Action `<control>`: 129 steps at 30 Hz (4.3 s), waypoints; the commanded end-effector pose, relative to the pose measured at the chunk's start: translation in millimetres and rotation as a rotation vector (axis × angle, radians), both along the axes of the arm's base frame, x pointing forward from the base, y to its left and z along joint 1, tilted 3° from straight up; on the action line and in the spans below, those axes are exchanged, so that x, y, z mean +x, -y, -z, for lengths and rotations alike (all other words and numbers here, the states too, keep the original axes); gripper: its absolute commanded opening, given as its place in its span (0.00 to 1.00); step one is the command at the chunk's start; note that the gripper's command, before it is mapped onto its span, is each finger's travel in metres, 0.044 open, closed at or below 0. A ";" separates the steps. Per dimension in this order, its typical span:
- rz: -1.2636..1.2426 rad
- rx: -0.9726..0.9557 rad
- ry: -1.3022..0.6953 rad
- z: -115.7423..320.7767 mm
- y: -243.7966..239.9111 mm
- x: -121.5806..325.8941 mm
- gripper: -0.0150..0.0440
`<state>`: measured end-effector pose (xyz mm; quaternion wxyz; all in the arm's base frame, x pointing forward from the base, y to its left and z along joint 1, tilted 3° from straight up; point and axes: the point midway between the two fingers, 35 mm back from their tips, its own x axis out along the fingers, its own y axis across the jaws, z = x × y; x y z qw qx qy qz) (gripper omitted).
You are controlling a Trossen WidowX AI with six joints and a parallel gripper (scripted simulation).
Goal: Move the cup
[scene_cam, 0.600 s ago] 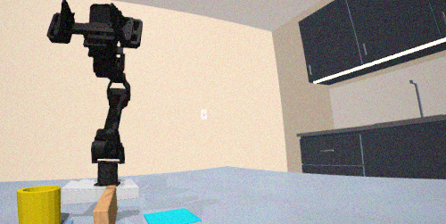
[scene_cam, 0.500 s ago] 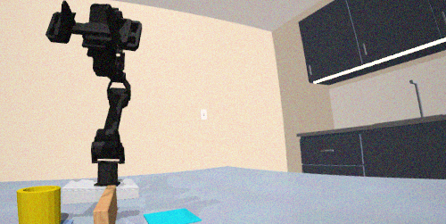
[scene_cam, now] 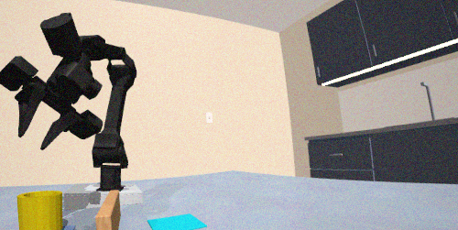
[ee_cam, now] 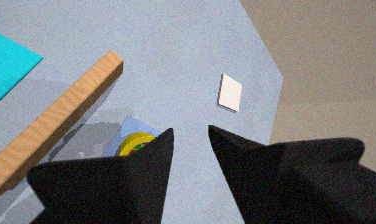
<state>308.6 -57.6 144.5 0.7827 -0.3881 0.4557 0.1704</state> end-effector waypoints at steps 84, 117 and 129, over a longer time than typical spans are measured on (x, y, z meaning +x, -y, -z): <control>-0.405 0.020 -0.566 112.9 3.5 -68.7 0.30; -0.402 0.026 -0.569 32.5 9.0 -64.2 0.25; -0.398 0.028 -0.577 34.2 9.7 -63.8 0.25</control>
